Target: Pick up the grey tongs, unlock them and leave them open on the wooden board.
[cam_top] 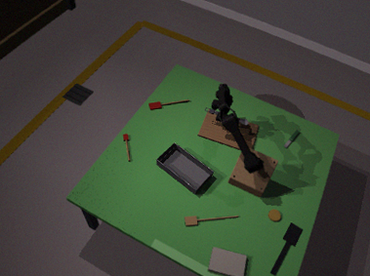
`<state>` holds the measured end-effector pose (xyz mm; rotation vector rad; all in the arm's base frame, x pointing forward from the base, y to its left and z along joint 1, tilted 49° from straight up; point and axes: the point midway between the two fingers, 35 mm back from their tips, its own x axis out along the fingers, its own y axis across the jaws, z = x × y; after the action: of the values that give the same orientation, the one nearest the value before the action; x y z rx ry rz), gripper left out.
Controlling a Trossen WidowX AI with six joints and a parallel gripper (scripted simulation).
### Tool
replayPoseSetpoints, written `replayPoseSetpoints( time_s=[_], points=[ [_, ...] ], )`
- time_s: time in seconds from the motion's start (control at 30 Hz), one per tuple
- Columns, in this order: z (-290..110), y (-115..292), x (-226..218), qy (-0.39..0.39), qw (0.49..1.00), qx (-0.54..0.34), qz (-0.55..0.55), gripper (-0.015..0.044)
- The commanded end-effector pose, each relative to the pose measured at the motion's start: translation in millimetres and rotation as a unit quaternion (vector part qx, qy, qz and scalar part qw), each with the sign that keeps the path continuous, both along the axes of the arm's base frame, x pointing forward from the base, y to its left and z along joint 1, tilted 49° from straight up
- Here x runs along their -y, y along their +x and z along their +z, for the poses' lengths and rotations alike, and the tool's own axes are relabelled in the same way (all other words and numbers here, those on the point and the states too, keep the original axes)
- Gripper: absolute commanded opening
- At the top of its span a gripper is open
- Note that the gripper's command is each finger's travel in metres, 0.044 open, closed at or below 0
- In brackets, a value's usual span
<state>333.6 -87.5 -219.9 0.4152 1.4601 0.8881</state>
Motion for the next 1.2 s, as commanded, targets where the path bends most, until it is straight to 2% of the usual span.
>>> replayPoseSetpoints(
  time_s=[0.0,1.1,1.17],
  points=[
    [-5,-3,-7,0.003,1.000,-0.004,-0.003,-0.0150],
    [-33,-13,-41,0.006,1.000,-0.004,-0.003,-0.0150],
    [-32,-11,-39,0.003,1.000,-0.001,0.001,-0.0097]
  ],
)
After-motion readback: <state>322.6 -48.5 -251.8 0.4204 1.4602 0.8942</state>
